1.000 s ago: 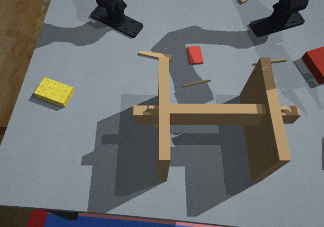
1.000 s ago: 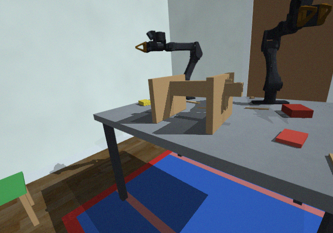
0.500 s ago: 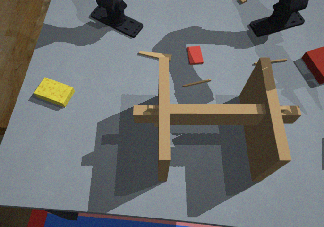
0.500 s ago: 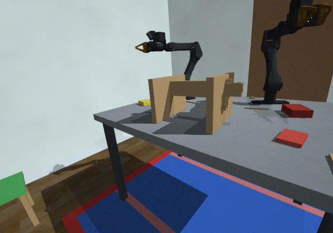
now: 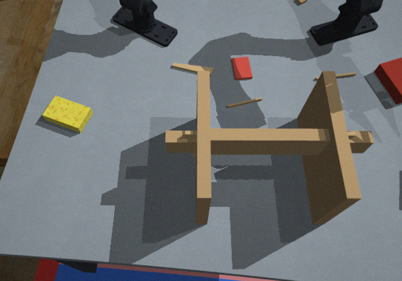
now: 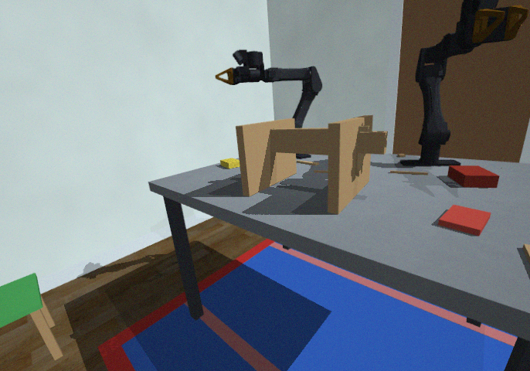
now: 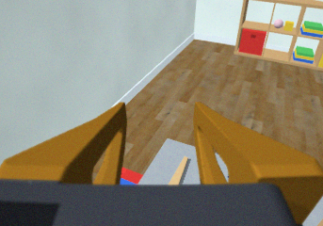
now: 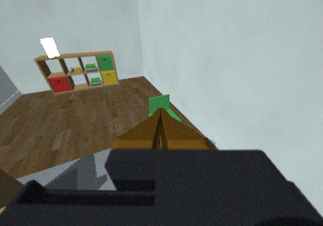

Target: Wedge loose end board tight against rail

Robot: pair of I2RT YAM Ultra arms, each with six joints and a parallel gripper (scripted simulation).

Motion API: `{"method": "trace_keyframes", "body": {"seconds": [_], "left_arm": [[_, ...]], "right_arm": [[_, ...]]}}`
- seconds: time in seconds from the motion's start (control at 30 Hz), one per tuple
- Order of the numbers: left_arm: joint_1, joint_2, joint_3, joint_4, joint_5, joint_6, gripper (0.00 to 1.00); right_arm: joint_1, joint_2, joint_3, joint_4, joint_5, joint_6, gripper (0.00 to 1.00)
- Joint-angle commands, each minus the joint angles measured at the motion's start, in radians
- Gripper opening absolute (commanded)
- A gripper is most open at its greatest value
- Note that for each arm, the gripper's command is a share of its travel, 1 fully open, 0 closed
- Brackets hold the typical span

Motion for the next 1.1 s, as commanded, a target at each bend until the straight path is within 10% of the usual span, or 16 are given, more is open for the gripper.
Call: {"method": "trace_keyframes", "body": {"seconds": [0.0, 1.07], "left_arm": [[0.004, -0.021, 0.038, 0.021, 0.003, 0.004, 0.40], [0.011, -0.027, 0.042, 0.022, 0.005, 0.004, 0.40]], "right_arm": [[0.005, -0.035, 0.037, 0.029, 0.002, -0.005, 0.00], [0.003, -0.008, 0.044, 0.022, -0.001, -0.007, 0.00]]}}
